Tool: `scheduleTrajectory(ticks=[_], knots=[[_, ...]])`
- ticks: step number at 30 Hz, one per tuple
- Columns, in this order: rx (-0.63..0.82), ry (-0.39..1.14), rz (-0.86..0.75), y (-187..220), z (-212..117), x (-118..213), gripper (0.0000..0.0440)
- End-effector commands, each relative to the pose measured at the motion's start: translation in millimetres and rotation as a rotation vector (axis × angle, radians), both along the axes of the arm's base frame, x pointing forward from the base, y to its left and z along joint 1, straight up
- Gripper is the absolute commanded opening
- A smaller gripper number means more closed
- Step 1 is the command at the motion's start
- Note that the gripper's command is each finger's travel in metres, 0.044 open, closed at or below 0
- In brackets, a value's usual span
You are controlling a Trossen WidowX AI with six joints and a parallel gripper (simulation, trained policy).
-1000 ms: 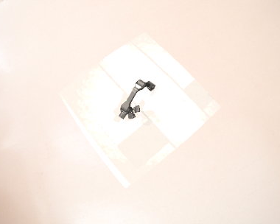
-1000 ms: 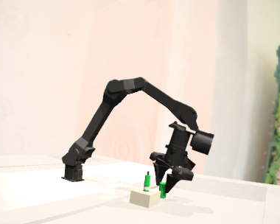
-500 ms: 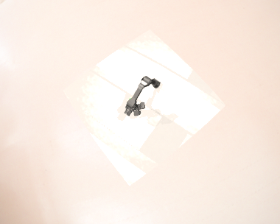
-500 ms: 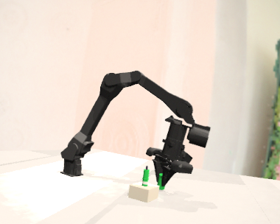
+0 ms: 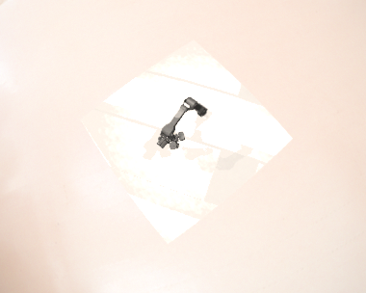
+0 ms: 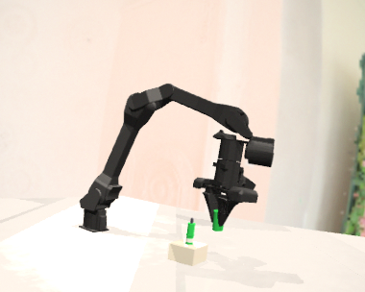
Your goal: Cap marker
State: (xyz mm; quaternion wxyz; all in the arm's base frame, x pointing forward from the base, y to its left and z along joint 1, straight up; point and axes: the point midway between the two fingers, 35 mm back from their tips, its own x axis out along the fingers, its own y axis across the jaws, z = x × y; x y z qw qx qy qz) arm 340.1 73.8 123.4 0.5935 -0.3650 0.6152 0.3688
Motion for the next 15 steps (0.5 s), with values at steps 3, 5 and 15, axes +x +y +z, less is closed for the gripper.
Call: scheduleTrajectory(ticks=[3, 5, 15], knots=[[0.007, -0.023, -0.017, -18, 23, 1, 0.0058], [0.01, -0.024, -0.025, -25, 29, 0, 0.0057], [0.01, -0.007, -0.076, -62, 51, -11, 0.0045]])
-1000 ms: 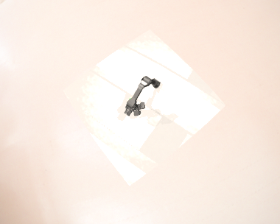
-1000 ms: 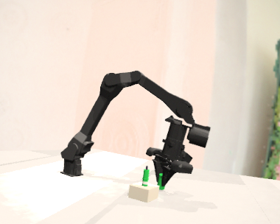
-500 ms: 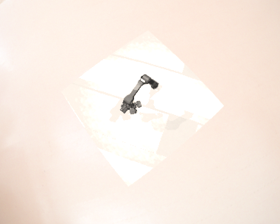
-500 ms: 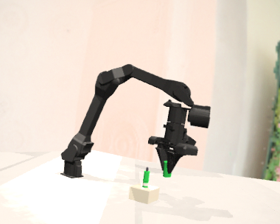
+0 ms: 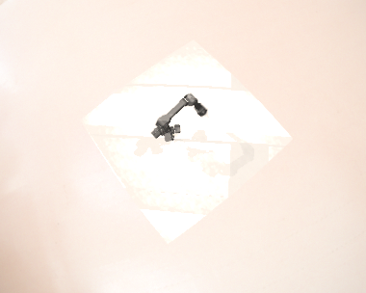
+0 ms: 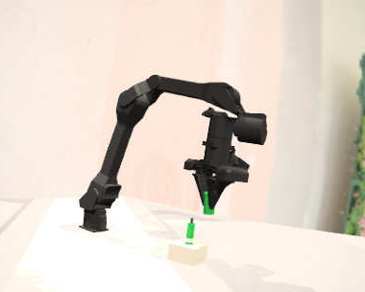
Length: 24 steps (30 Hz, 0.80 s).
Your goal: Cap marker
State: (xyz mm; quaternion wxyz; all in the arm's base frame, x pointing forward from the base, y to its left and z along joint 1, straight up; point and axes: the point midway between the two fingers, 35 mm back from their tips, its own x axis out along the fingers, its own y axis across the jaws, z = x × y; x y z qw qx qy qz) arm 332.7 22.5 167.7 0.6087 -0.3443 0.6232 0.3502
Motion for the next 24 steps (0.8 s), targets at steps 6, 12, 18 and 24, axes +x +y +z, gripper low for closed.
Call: scheduleTrajectory(ticks=[6, 12, 18, 24], knots=[[0.004, 0.017, -0.049, -33, 12, -11, 0.0035], [0.012, 0.034, -0.069, -41, 11, -16, 0.0024], [0.02, 0.056, -0.074, -42, 0, -17, 0.0017], [0.025, 0.067, -0.077, -42, -10, -17, 0.001]])
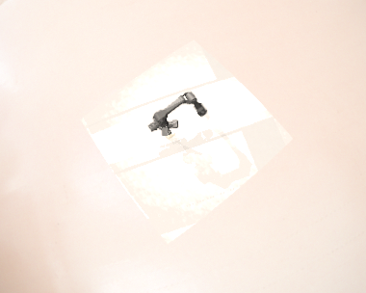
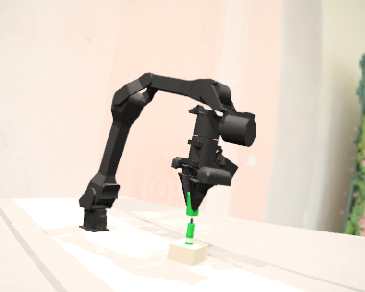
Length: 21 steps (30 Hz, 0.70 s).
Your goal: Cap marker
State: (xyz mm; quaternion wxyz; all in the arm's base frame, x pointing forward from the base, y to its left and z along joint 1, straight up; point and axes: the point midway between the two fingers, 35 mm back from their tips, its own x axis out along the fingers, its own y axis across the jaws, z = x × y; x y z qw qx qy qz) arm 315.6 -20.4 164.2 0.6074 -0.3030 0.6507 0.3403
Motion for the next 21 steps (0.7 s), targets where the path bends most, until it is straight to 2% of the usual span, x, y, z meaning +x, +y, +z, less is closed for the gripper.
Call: scheduleTrajectory(ticks=[1, 21], knots=[[0.008, 0.011, 0.004, 1, -8, 0, 0.0009], [0.04, 0.054, 0.043, 2, -52, -4, 0.0]])
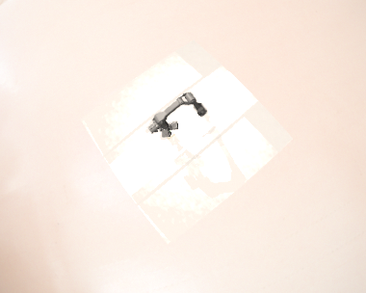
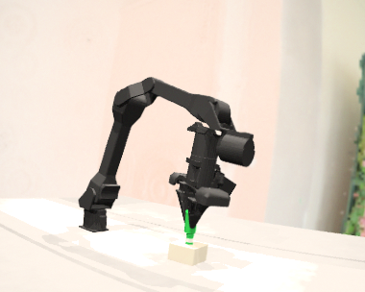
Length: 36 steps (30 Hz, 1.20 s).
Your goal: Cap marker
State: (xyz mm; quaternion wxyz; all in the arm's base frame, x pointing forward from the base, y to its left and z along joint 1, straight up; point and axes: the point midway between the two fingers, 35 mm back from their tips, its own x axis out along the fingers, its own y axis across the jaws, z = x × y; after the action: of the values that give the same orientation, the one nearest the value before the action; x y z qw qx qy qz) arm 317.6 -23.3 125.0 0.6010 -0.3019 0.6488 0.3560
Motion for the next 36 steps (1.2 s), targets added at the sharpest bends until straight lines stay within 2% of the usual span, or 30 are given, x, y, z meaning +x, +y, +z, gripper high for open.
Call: scheduleTrajectory(ticks=[1, 4, 8, 24, 32, 36], knots=[[0.021, 0.038, 0.025, 5, -15, -6, 0.0], [0.021, 0.04, 0.039, 6, -21, -7, 0.0003], [0.018, 0.055, 0.046, 5, -27, -10, 0.0108], [0.003, 0.042, 0.111, 1, -36, -12, 0.0141], [0.03, 0.07, 0.119, 6, -37, -23, 0.0213], [0.042, 0.071, 0.124, 8, -36, -27, 0.0273]])
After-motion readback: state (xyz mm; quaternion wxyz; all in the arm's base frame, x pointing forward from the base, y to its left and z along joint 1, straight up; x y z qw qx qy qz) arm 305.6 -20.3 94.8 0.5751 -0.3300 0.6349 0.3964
